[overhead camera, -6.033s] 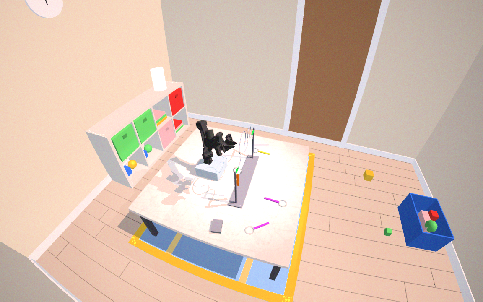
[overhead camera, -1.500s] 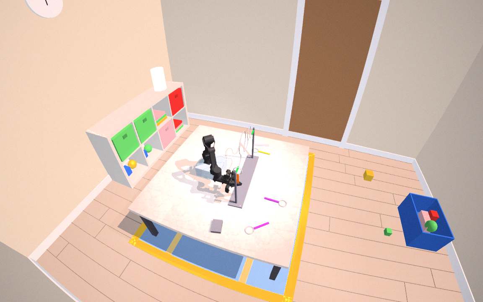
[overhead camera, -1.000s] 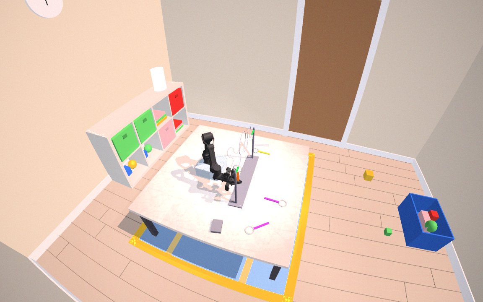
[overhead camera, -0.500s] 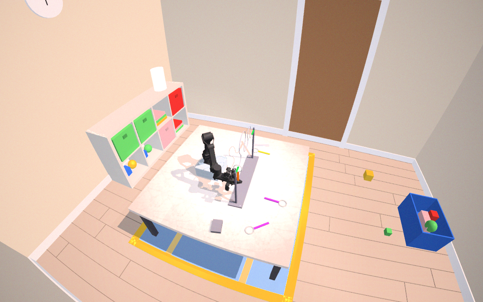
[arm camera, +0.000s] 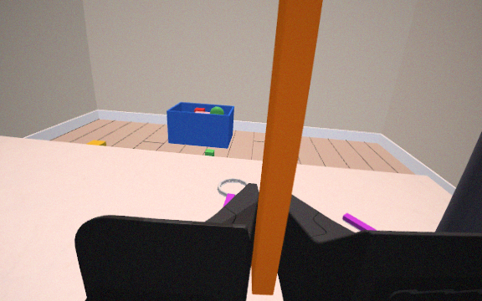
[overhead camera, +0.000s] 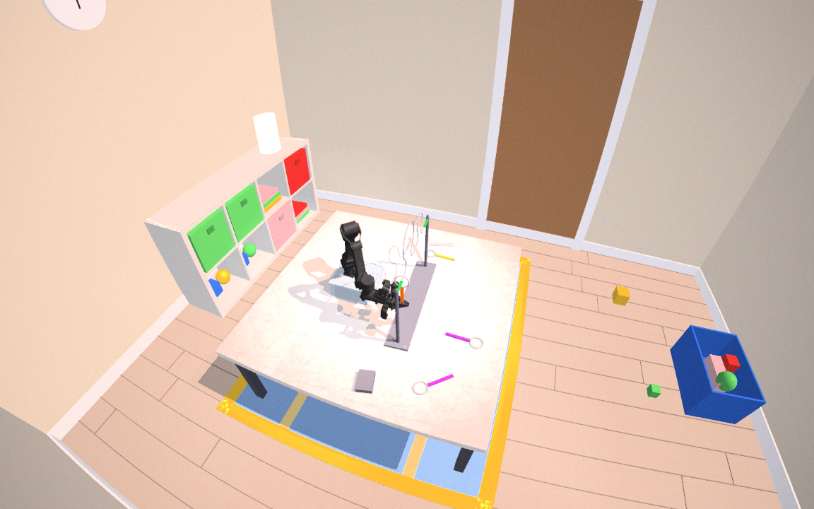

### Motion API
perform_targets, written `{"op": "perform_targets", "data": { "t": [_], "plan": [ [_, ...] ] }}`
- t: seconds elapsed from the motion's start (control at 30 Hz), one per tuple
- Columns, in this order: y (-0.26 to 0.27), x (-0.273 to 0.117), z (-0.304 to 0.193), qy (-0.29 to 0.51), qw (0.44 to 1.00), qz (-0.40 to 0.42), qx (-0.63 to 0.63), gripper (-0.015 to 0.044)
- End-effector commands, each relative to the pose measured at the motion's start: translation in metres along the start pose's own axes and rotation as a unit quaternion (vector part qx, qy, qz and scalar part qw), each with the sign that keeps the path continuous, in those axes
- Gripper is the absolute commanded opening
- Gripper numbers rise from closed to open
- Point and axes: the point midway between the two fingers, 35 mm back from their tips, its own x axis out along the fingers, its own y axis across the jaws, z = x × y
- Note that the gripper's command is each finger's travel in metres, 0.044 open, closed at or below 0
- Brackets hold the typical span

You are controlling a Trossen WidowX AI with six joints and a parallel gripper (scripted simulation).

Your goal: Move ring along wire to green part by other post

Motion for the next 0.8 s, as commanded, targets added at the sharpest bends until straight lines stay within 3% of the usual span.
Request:
{"op": "perform_targets", "data": {
  "t": [0.0, 0.77],
  "plan": [
    [0.004, -0.001, 0.0, 0.0, 1.0, -0.003, 0.004, -0.015],
    [0.044, -0.001, 0.001, -0.001, 0.998, 0.003, 0.068, -0.015]
  ]
}}
